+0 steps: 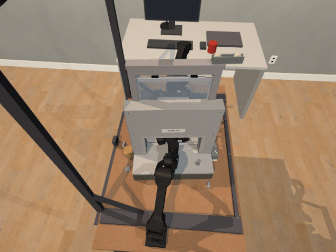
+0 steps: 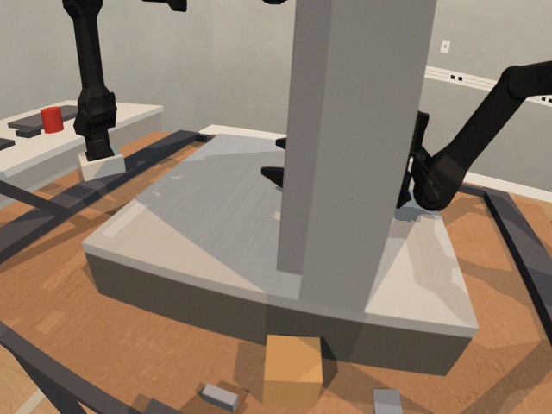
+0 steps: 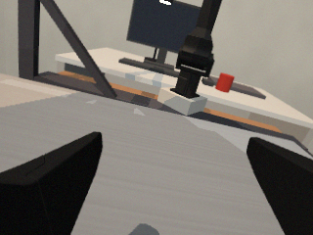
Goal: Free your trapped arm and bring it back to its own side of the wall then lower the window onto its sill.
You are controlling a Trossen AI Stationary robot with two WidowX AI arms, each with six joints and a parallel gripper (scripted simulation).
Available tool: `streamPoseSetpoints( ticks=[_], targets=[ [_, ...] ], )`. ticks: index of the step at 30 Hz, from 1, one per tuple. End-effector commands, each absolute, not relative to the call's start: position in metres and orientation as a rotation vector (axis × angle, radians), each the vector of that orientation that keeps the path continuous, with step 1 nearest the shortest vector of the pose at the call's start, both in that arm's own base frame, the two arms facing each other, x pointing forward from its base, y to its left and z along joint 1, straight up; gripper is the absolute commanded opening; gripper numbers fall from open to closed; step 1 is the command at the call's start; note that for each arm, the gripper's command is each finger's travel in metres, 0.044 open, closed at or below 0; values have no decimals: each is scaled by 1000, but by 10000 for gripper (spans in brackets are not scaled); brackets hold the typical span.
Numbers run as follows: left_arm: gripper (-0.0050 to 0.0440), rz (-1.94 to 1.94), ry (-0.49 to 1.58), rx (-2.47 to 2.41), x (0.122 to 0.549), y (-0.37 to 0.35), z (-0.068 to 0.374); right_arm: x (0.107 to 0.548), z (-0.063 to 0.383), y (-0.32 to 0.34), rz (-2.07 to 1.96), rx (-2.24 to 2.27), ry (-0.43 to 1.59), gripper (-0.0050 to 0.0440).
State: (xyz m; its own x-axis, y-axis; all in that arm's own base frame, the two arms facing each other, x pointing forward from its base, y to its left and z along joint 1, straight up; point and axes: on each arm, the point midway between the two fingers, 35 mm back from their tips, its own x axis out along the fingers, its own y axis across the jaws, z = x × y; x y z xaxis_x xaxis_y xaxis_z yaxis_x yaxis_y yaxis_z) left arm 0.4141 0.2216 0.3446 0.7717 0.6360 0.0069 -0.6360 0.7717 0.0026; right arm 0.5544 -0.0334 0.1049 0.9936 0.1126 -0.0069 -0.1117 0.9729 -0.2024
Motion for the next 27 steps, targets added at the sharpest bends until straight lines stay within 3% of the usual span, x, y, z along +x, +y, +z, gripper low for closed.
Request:
streamPoseSetpoints(
  ticks=[1,27],
  targets=[
    [400,676,-204,29,401,216,428,541,125,-38,104,-207,-41,400],
    [400,676,-204,29,401,216,428,478,121,-45,106,-210,-39,400]
  ],
)
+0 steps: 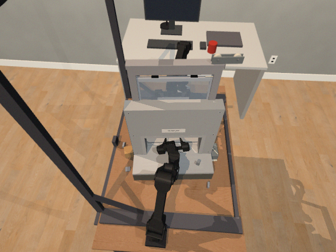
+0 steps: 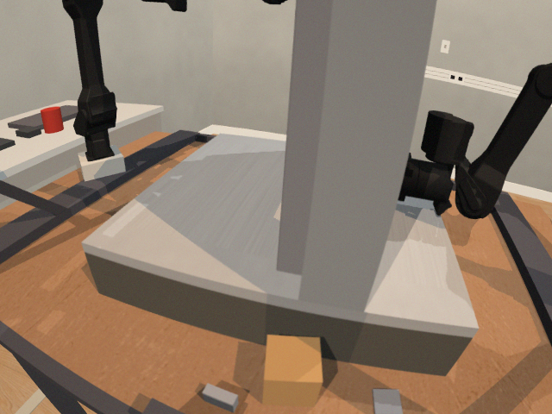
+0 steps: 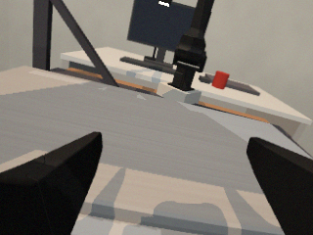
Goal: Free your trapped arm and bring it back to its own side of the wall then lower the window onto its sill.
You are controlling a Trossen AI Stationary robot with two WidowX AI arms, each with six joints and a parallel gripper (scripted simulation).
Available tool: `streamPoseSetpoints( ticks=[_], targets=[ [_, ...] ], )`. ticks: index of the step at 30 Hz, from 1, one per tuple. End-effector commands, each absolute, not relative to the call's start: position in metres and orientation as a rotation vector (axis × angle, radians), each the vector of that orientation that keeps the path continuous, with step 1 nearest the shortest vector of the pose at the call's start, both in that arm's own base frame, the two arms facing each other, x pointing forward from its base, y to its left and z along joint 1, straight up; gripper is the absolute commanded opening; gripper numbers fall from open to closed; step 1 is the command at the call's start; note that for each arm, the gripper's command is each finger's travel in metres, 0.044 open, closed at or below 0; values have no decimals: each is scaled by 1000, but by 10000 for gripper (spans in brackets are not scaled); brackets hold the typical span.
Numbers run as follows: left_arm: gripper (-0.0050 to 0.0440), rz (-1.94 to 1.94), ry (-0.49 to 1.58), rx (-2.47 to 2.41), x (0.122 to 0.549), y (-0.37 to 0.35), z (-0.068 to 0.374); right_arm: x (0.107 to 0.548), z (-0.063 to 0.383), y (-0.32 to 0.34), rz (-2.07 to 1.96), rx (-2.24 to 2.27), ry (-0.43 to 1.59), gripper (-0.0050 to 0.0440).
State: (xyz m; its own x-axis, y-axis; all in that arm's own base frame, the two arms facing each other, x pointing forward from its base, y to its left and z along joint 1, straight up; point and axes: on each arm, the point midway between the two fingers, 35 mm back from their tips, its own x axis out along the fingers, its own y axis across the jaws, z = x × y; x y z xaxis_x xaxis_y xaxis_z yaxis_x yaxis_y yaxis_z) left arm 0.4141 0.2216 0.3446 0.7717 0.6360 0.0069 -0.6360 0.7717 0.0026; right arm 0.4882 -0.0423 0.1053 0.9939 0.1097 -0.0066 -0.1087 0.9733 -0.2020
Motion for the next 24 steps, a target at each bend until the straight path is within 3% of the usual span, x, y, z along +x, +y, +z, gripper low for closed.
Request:
streamPoseSetpoints(
  ticks=[1,15,24],
  targets=[
    [400,676,-204,29,401,216,428,475,121,-45,106,-210,-38,400],
    [400,676,-204,29,401,216,428,467,121,-45,108,-212,-42,400],
    [400,676,-204,29,401,216,428,439,118,-49,105,-208,-34,400]
  ],
)
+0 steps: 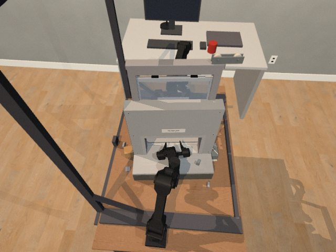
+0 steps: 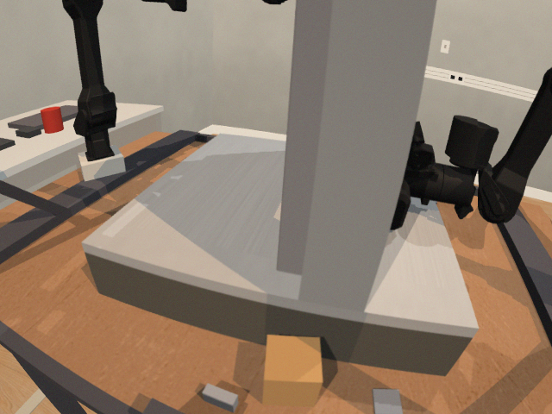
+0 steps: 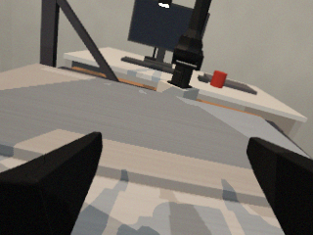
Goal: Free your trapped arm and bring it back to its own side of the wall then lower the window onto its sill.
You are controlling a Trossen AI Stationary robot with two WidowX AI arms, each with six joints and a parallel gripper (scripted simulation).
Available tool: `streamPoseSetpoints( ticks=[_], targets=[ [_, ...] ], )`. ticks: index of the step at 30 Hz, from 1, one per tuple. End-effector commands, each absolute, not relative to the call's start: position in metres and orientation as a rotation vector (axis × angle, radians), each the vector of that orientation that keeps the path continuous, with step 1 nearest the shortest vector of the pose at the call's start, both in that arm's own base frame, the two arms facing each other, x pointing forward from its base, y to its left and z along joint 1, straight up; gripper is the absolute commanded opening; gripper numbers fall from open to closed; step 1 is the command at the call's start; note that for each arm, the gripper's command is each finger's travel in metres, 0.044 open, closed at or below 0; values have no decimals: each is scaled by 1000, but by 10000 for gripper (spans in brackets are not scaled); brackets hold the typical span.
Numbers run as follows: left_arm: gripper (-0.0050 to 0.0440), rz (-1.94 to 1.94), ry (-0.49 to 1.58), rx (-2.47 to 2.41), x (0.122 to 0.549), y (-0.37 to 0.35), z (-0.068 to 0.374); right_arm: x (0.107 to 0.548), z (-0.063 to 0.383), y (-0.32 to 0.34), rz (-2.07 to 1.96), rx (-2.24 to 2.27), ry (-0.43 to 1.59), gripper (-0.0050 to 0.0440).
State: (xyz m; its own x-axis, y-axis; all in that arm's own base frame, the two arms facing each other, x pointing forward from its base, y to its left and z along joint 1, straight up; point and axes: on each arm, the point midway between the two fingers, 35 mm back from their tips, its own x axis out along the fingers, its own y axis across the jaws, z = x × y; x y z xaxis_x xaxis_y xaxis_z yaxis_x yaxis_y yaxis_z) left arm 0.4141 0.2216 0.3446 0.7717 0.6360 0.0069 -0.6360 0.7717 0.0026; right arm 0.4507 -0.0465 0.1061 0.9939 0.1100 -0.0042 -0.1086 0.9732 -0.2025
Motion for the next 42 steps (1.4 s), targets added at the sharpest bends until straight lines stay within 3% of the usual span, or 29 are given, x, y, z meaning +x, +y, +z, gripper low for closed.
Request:
streamPoseSetpoints(
  ticks=[1,34,42],
  targets=[
    [400,676,-204,29,401,216,428,437,119,-49,105,-208,-35,400],
    [400,676,-204,29,401,216,428,360,108,-58,108,-201,-2,400],
    [400,676,-204,29,401,216,428,375,124,-56,104,-207,-38,400]
  ],
)
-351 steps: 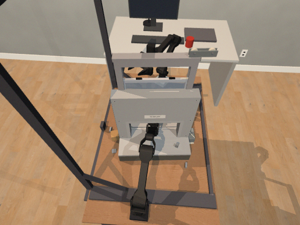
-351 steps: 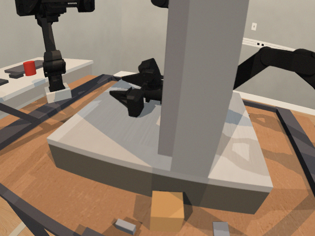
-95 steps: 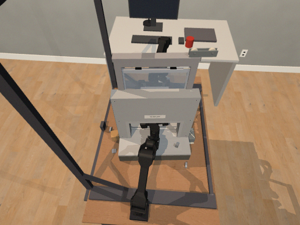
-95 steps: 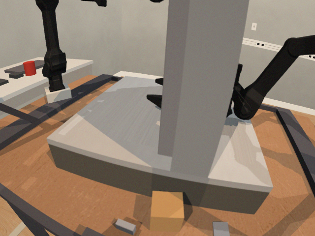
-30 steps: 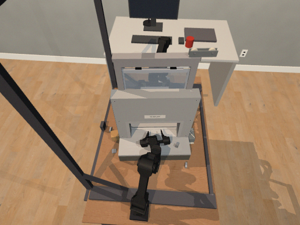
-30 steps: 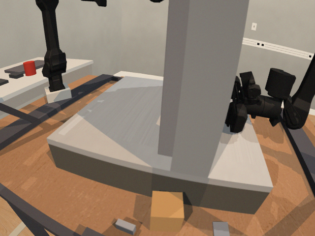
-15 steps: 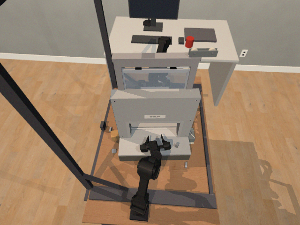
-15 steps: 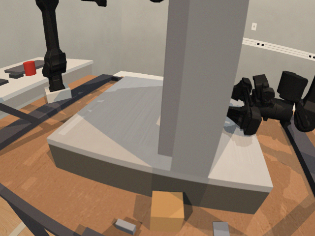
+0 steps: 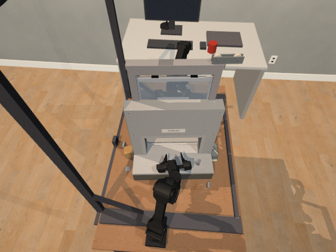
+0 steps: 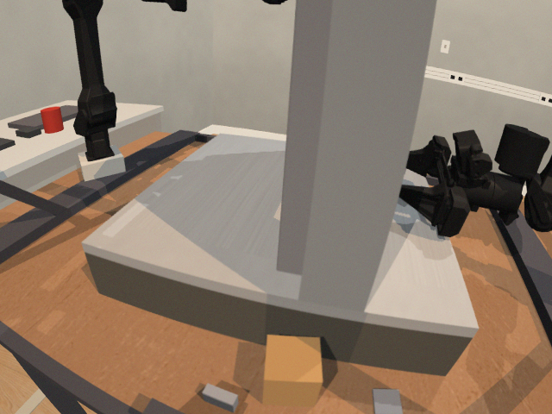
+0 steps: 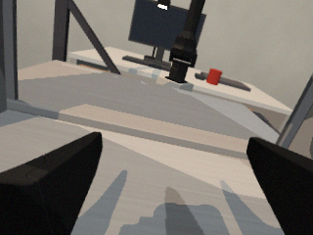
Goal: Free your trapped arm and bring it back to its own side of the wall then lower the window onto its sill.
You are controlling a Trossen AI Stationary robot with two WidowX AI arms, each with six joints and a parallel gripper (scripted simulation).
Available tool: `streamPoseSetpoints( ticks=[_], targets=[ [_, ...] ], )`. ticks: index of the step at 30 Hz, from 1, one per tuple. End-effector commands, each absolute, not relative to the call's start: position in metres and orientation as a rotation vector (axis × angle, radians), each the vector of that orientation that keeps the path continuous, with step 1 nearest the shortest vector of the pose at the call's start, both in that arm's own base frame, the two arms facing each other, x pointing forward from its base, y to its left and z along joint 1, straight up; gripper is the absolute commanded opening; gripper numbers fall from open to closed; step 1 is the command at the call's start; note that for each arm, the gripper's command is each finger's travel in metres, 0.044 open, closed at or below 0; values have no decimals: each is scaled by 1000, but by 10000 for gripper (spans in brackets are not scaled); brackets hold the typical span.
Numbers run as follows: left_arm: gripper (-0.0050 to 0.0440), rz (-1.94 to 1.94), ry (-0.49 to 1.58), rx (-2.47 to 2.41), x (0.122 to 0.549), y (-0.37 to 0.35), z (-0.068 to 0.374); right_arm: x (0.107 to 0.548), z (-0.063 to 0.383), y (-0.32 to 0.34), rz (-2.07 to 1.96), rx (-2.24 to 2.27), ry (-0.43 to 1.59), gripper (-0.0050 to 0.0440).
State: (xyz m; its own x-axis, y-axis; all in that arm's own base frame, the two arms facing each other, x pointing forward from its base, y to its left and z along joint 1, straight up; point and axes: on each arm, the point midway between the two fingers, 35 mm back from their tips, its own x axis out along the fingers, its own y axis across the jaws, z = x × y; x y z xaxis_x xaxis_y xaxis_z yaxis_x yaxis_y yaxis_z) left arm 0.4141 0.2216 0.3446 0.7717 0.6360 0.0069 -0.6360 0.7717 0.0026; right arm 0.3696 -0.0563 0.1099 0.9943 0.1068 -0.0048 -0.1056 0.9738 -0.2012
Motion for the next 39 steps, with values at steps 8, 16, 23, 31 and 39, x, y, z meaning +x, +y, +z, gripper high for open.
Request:
streamPoseSetpoints(
  ticks=[8,16,23,31,39],
  targets=[
    [400,676,-204,29,401,216,428,380,135,-54,97,-195,-37,400],
    [400,676,-204,29,401,216,428,390,182,-43,76,-165,-64,400],
    [400,676,-204,29,401,216,428,390,211,-35,59,-132,-55,400],
    [400,676,-204,29,401,216,428,384,242,-25,46,-101,-59,400],
    [400,676,-204,29,401,216,428,374,268,-18,37,-82,-75,400]
  ],
)
